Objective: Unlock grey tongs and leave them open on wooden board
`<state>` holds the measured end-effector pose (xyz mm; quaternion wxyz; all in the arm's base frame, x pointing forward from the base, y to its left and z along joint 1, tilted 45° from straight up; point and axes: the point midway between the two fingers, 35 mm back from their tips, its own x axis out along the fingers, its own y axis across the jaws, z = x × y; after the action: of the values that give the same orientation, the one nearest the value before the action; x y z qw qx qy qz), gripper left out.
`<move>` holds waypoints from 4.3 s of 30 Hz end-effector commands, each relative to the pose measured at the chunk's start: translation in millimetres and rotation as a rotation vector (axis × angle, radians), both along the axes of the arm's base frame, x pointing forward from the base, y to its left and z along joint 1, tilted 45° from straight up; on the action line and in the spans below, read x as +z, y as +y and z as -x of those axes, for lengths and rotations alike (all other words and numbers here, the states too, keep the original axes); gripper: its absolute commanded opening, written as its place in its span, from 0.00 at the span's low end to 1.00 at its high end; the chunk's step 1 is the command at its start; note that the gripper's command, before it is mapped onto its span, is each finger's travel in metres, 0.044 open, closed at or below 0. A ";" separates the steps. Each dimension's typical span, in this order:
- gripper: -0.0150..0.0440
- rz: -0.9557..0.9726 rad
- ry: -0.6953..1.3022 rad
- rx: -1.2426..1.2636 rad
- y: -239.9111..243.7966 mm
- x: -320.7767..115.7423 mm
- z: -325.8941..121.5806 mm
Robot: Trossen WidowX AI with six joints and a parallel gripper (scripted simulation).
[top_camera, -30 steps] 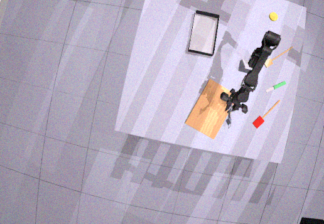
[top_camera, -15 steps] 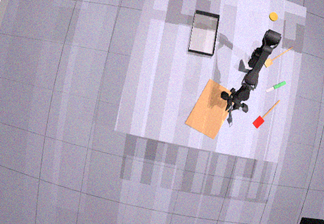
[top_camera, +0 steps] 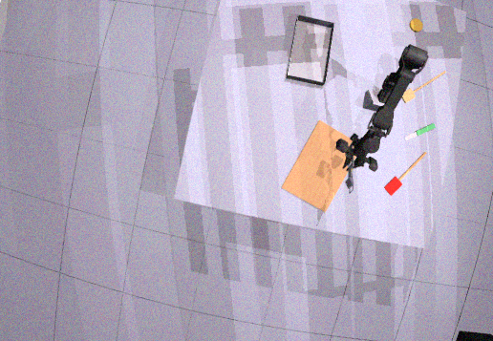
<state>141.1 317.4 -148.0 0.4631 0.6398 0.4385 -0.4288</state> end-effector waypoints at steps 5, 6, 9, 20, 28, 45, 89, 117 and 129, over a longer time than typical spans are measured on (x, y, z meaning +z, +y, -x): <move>0.00 -0.009 0.002 0.005 2.2 1.0 0.1; 0.00 -0.009 0.002 0.005 2.2 1.0 0.1; 0.00 -0.009 0.002 0.005 2.2 1.0 0.1; 0.00 0.087 0.031 -0.018 9.7 -9.8 -2.8; 0.00 0.180 0.056 -0.039 15.1 -17.8 -4.8; 0.00 0.381 0.099 -0.082 21.4 -27.0 -7.3; 0.00 0.772 0.150 -0.153 16.6 -15.6 -6.4; 0.00 0.822 0.158 -0.173 -9.5 -49.8 -10.9; 0.00 0.845 0.162 -0.182 -22.5 -64.7 -12.1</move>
<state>151.8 297.9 -208.9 0.6078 0.3936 0.2047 -0.6586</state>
